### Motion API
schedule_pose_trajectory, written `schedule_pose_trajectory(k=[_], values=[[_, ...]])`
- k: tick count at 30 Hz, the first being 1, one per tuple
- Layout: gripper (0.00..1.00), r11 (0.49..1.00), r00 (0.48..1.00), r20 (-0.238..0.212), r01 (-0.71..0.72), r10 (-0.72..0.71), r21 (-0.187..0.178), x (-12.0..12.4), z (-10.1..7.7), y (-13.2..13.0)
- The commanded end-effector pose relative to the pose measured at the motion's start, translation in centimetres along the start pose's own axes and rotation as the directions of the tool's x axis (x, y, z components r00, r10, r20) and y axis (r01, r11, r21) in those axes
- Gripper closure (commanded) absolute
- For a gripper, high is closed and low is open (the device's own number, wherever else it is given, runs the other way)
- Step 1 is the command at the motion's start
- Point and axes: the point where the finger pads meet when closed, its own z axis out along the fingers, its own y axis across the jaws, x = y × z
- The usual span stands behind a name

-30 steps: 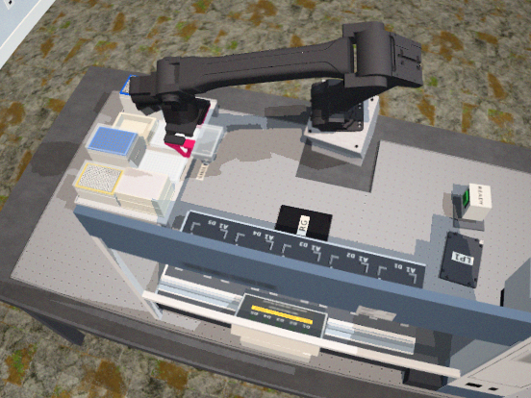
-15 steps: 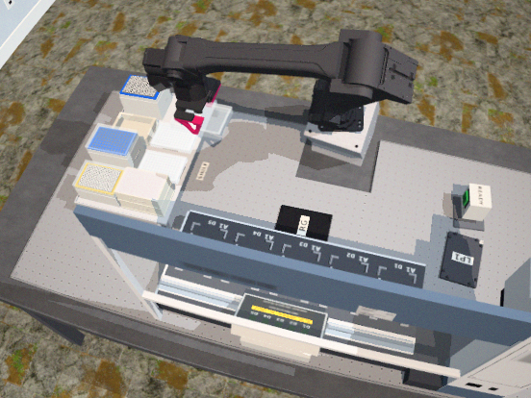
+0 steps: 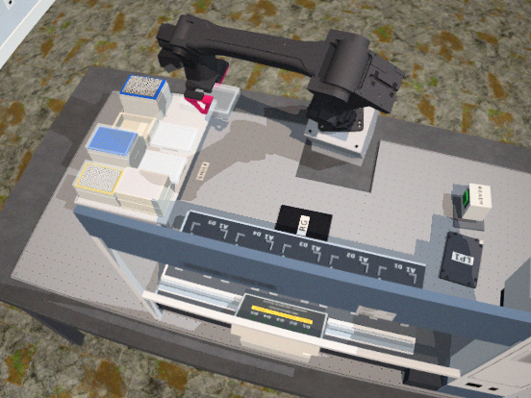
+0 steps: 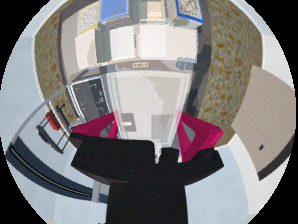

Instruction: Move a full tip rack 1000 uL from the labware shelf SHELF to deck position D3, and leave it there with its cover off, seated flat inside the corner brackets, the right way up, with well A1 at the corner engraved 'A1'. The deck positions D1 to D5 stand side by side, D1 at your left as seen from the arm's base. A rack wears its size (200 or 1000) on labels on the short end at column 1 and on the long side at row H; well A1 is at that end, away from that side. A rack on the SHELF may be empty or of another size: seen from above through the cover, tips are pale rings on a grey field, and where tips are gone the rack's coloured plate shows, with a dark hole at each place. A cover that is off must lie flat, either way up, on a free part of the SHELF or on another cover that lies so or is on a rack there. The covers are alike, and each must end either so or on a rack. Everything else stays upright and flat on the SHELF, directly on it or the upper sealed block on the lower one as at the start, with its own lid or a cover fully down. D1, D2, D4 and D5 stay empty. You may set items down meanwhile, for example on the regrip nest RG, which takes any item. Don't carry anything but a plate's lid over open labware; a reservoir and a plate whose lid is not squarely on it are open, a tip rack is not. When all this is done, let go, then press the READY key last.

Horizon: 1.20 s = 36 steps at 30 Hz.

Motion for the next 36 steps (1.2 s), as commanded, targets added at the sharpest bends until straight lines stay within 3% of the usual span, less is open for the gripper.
schedule_pose_trajectory(k=[1, 12, 17, 28, 32, 36], values=[[1.0, 0.999, 0.999, 0.007, 0.032, -0.032, 0.002, -0.1, -0.3, -2.0], [1.0, 0.999, 0.999, 0.028, 0.045, -0.046, 0.012, -0.9, -0.7, -6.6], [1.0, 0.998, 0.996, 0.056, 0.064, -0.065, 0.029, -2.4, -1.9, -9.1], [1.0, 0.997, 0.996, 0.054, 0.063, -0.064, 0.035, -2.4, -2.0, -13.9], [1.0, 0.996, 0.995, 0.07, 0.072, -0.075, 0.043, -2.4, -2.7, -13.4], [1.0, 0.996, 0.995, 0.052, 0.08, -0.082, 0.034, -2.5, -2.1, -13.1]])
